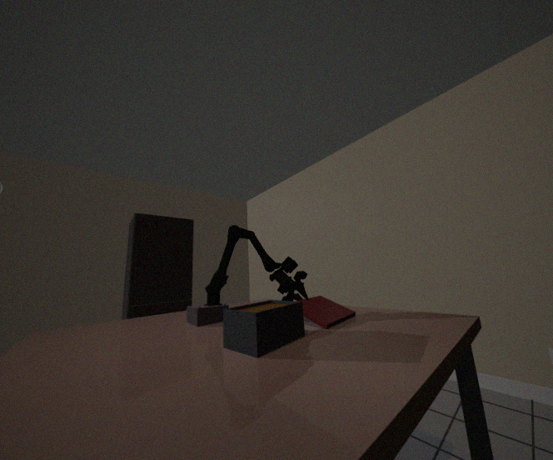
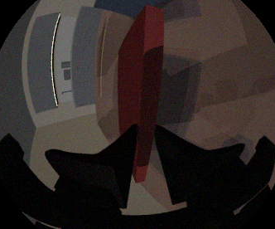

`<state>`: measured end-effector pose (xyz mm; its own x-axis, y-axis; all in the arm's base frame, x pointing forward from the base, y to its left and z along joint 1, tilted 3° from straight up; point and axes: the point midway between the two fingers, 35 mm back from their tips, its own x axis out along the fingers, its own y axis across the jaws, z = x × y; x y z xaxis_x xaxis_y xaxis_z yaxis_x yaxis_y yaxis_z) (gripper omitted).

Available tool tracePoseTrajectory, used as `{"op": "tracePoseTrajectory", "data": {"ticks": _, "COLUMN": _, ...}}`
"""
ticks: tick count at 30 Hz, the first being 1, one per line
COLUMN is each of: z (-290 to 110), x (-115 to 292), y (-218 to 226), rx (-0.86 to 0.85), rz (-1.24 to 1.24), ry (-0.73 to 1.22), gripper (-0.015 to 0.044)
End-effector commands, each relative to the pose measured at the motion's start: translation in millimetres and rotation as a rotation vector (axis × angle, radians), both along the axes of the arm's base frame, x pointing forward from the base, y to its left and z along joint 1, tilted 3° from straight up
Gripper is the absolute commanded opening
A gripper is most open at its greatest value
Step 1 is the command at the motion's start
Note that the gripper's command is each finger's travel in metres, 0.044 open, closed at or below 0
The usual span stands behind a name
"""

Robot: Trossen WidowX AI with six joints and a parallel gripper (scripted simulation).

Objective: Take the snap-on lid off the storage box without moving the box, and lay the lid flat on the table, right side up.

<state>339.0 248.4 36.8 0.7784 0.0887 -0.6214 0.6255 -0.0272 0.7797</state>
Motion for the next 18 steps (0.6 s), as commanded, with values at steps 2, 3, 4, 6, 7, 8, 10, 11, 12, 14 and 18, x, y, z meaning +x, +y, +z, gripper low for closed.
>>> {"op": "tracePoseTrajectory", "data": {"ticks": 2, "z": -13, "x": -3, "y": -2, "rx": -0.016, "rz": 0.003, "ry": 0.021, "gripper": 0.0000}}
{"op": "tracePoseTrajectory", "data": {"ticks": 3, "z": -14, "x": -3, "y": -2, "rx": -0.016, "rz": 0.003, "ry": 0.021, "gripper": 0.0000}}
{"op": "tracePoseTrajectory", "data": {"ticks": 4, "z": -15, "x": -3, "y": -2, "rx": -0.016, "rz": 0.003, "ry": 0.021, "gripper": 0.0000}}
{"op": "tracePoseTrajectory", "data": {"ticks": 6, "z": -17, "x": -3, "y": -2, "rx": -0.016, "rz": 0.003, "ry": 0.021, "gripper": 0.0000}}
{"op": "tracePoseTrajectory", "data": {"ticks": 7, "z": -17, "x": -3, "y": -2, "rx": -0.016, "rz": 0.003, "ry": 0.021, "gripper": 0.0000}}
{"op": "tracePoseTrajectory", "data": {"ticks": 8, "z": -6, "x": 0, "y": 0, "rx": -0.004, "rz": 0.001, "ry": 0.006, "gripper": 0.0026}}
{"op": "tracePoseTrajectory", "data": {"ticks": 10, "z": -5, "x": 0, "y": 1, "rx": -0.016, "rz": 0.003, "ry": 0.020, "gripper": 0.0079}}
{"op": "tracePoseTrajectory", "data": {"ticks": 11, "z": -5, "x": 0, "y": 1, "rx": -0.016, "rz": 0.003, "ry": 0.020, "gripper": 0.0105}}
{"op": "tracePoseTrajectory", "data": {"ticks": 12, "z": -5, "x": 0, "y": 1, "rx": -0.016, "rz": 0.003, "ry": 0.020, "gripper": 0.0131}}
{"op": "tracePoseTrajectory", "data": {"ticks": 14, "z": -5, "x": 0, "y": 1, "rx": -0.016, "rz": 0.003, "ry": 0.020, "gripper": 0.0184}}
{"op": "tracePoseTrajectory", "data": {"ticks": 18, "z": -5, "x": 0, "y": 1, "rx": -0.016, "rz": 0.003, "ry": 0.020, "gripper": 0.0275}}
